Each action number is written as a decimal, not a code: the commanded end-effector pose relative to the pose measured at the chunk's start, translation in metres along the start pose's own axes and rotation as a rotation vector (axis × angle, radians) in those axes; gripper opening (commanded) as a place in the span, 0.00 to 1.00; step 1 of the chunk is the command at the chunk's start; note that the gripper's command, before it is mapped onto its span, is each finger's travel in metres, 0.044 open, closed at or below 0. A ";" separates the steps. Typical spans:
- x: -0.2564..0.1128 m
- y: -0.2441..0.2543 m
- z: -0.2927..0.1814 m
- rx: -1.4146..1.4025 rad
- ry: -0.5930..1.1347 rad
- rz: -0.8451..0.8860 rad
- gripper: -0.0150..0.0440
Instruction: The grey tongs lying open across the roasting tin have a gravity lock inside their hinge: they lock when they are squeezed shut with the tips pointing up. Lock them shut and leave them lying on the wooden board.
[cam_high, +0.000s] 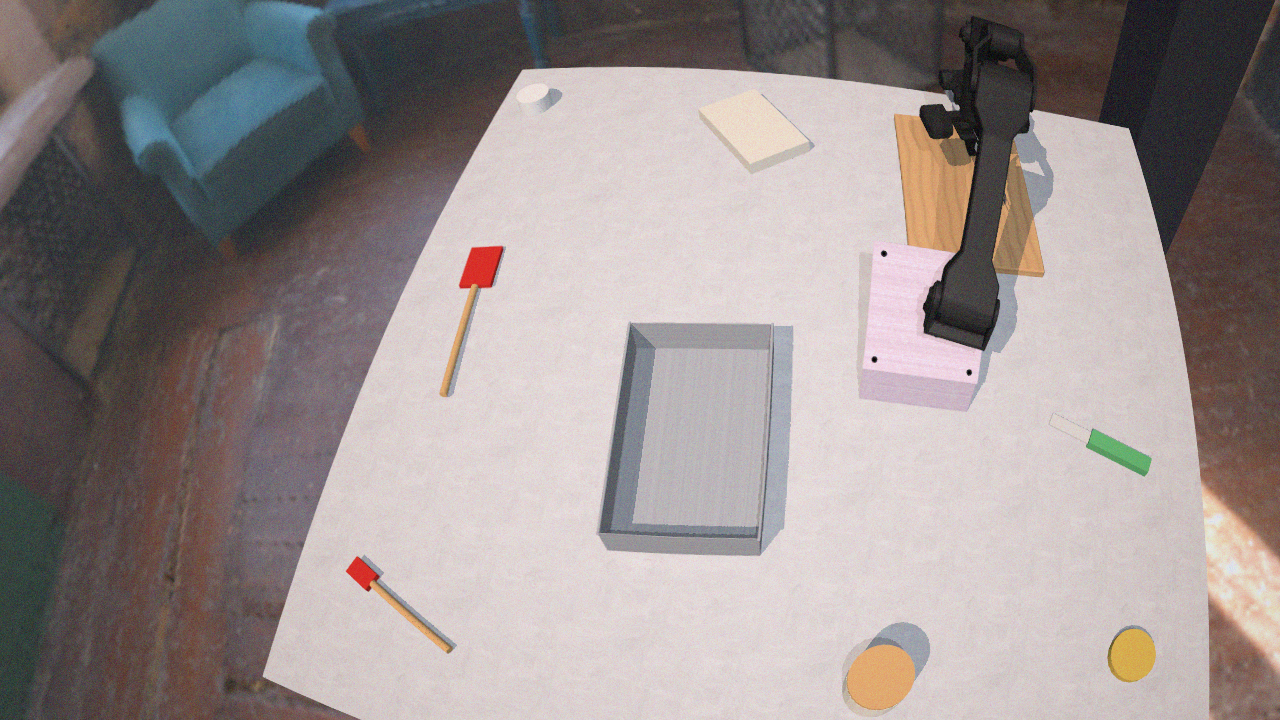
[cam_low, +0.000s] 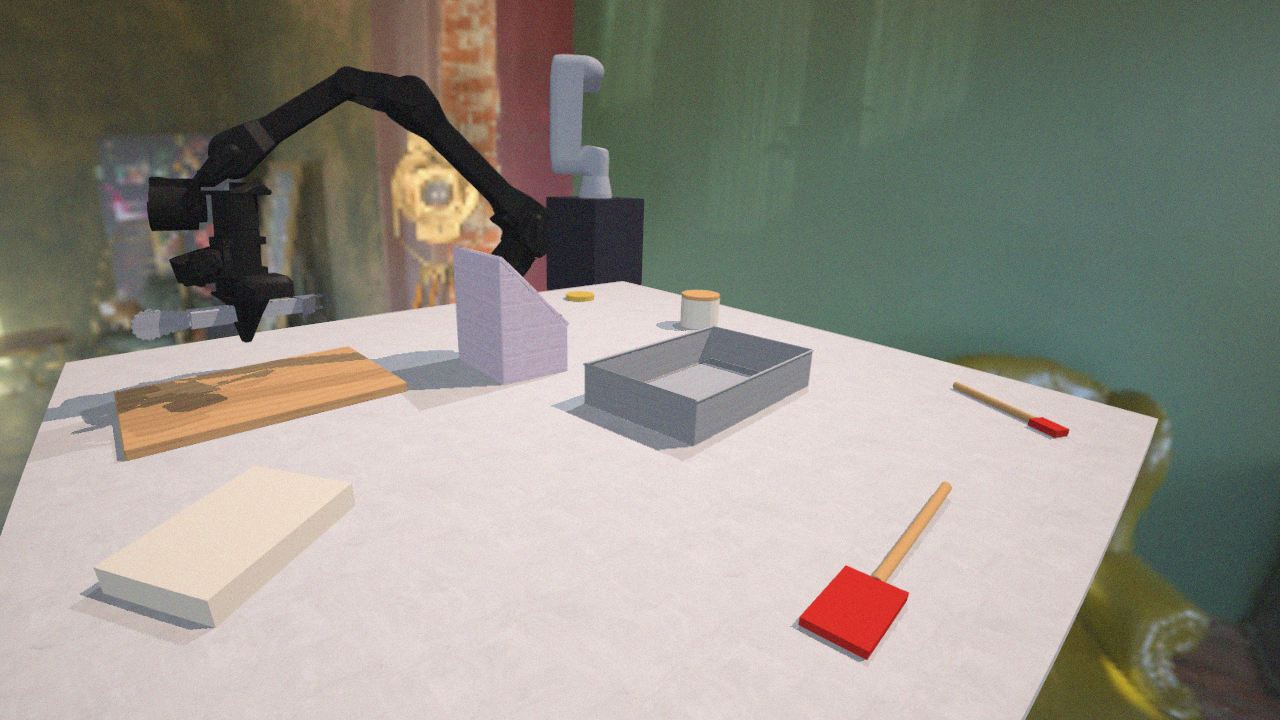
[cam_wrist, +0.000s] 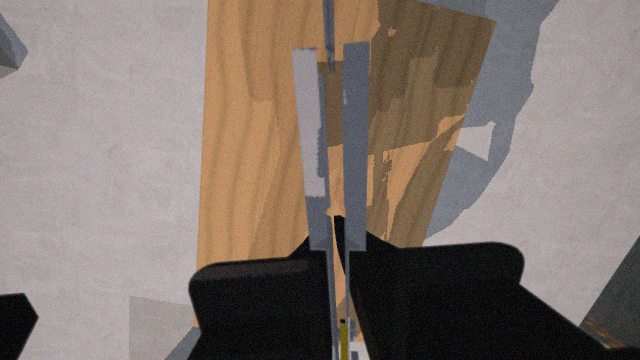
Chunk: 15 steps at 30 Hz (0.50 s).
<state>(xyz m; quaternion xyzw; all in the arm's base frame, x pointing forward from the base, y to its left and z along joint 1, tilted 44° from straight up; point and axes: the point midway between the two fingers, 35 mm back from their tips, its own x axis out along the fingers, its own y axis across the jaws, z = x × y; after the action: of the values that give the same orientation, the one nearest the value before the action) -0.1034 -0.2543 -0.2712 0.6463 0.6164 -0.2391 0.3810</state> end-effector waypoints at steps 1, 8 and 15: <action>0.007 0.000 -0.001 -0.004 -0.003 -0.004 0.00; 0.018 0.001 -0.003 -0.004 -0.010 -0.007 0.00; 0.029 0.002 -0.005 -0.004 -0.017 -0.010 0.00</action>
<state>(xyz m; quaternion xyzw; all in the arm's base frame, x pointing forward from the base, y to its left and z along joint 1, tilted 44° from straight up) -0.0993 -0.2362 -0.2873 0.6423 0.6155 -0.2453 0.3852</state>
